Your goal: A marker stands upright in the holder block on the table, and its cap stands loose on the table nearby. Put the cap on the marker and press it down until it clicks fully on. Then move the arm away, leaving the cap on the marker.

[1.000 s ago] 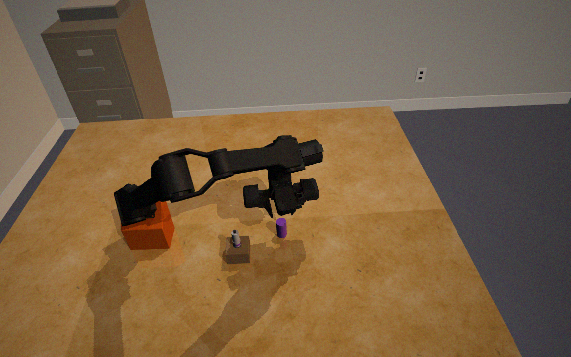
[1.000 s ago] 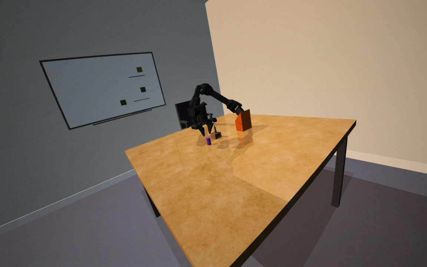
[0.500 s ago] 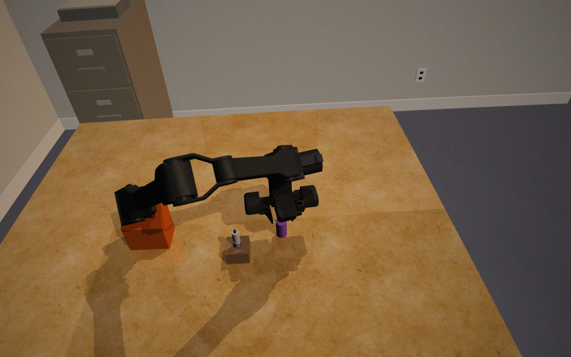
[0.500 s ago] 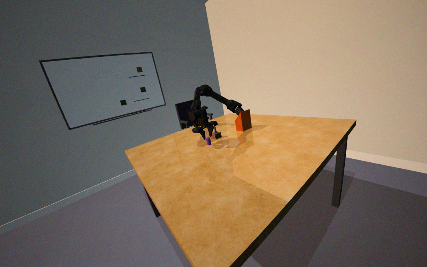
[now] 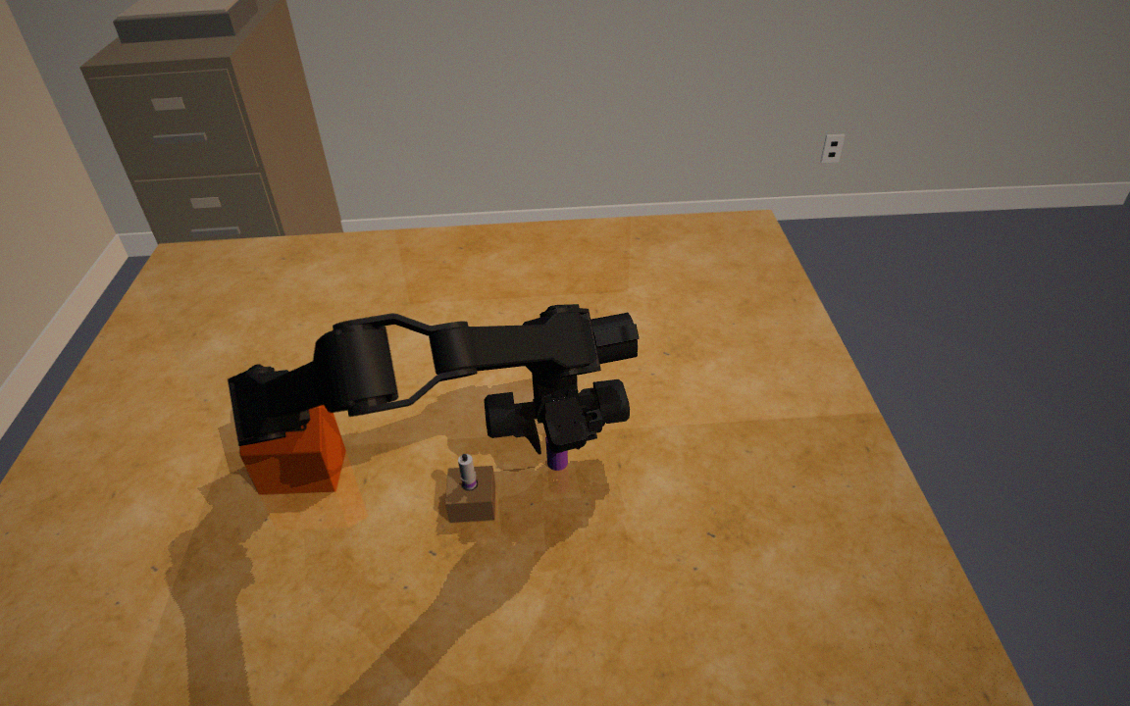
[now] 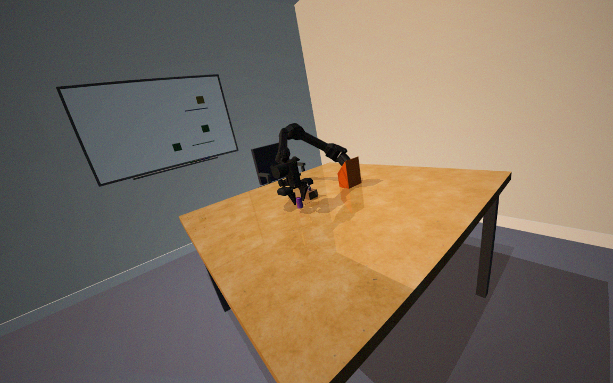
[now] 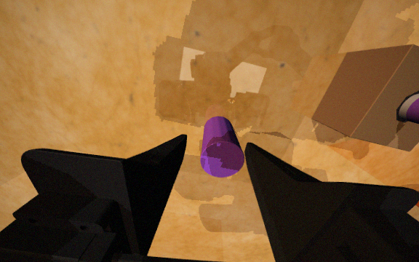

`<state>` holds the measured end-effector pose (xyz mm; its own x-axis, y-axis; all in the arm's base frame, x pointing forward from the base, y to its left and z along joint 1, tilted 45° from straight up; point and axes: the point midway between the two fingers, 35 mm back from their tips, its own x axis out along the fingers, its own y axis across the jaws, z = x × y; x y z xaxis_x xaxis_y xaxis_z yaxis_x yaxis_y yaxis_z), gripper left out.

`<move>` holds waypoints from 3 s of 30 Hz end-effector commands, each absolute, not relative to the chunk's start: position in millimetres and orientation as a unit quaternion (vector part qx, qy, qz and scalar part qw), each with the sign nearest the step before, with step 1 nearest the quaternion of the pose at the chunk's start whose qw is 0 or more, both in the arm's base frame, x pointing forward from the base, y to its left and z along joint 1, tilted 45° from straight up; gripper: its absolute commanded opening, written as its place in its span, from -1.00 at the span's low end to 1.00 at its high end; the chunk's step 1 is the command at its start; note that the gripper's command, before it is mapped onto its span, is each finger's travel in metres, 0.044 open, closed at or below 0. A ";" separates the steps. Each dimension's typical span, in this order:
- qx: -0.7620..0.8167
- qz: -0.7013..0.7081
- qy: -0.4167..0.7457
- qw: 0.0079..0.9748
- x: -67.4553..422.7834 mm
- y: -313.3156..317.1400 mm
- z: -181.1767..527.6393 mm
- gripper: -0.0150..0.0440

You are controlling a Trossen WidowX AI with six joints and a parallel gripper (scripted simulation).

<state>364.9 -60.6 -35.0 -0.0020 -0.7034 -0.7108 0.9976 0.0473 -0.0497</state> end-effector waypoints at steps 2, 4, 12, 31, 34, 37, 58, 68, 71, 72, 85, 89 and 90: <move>0.245 -0.645 0.296 0.661 363.0 -66.7 -40.2 0.35; 0.245 -0.645 0.295 0.661 362.8 -68.8 -42.2 0.35; 0.245 -0.645 0.295 0.661 362.4 -69.4 -42.9 -0.05; 0.247 -0.637 0.301 0.665 365.3 -48.5 -26.6 -0.49; 0.248 -0.639 0.301 0.664 364.8 -42.8 -20.7 -0.49; 0.248 -0.640 0.299 0.662 364.3 -37.3 -14.6 -0.49; 0.246 -0.644 0.297 0.660 337.5 -23.5 24.6 -0.49; 0.245 -0.644 0.298 0.660 313.6 -22.9 44.1 -0.49; 0.245 -0.644 0.298 0.660 306.2 -23.0 49.4 -0.49; 0.245 -0.644 0.298 0.660 303.7 -23.0 51.2 -0.49; 0.244 -0.645 0.299 0.660 270.3 -24.9 71.0 -0.49; 0.244 -0.645 0.299 0.660 259.7 -25.9 76.2 -0.49; 0.244 -0.645 0.299 0.660 257.1 -26.1 77.4 -0.49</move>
